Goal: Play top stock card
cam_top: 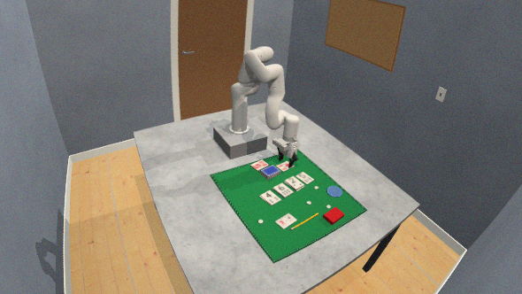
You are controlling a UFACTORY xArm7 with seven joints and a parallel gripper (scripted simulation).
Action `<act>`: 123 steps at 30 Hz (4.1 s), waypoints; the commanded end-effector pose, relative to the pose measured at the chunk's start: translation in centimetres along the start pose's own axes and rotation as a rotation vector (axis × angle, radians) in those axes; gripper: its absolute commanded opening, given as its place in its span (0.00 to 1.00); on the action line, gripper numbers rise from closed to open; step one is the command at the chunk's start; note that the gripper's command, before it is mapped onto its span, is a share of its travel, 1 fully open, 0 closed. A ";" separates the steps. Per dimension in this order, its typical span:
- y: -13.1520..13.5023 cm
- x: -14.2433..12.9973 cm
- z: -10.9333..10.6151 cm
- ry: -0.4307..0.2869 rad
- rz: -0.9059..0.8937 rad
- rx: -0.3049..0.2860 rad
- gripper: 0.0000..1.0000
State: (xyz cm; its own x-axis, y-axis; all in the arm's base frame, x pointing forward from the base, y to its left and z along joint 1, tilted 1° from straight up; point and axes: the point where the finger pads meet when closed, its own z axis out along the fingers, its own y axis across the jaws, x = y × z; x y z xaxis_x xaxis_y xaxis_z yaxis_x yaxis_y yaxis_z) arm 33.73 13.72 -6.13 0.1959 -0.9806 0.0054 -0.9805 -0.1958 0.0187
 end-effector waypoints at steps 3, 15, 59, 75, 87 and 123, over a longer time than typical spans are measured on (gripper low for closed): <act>-0.2 0.0 0.5 0.000 0.000 0.004 0.87; -0.2 0.0 0.6 0.000 0.000 0.004 0.87; -0.3 -0.1 1.3 0.000 0.000 0.004 0.87; -0.3 -0.1 1.4 0.000 0.000 0.004 0.87; -0.3 -0.1 1.5 0.000 0.000 0.004 0.87; -0.3 -0.1 1.7 0.000 0.000 0.004 0.74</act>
State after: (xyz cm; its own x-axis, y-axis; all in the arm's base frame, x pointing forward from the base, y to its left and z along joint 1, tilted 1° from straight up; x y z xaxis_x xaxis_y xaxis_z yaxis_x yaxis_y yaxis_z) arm 33.89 13.78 -7.88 0.1958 -0.9806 0.0058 -0.9805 -0.1956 0.0178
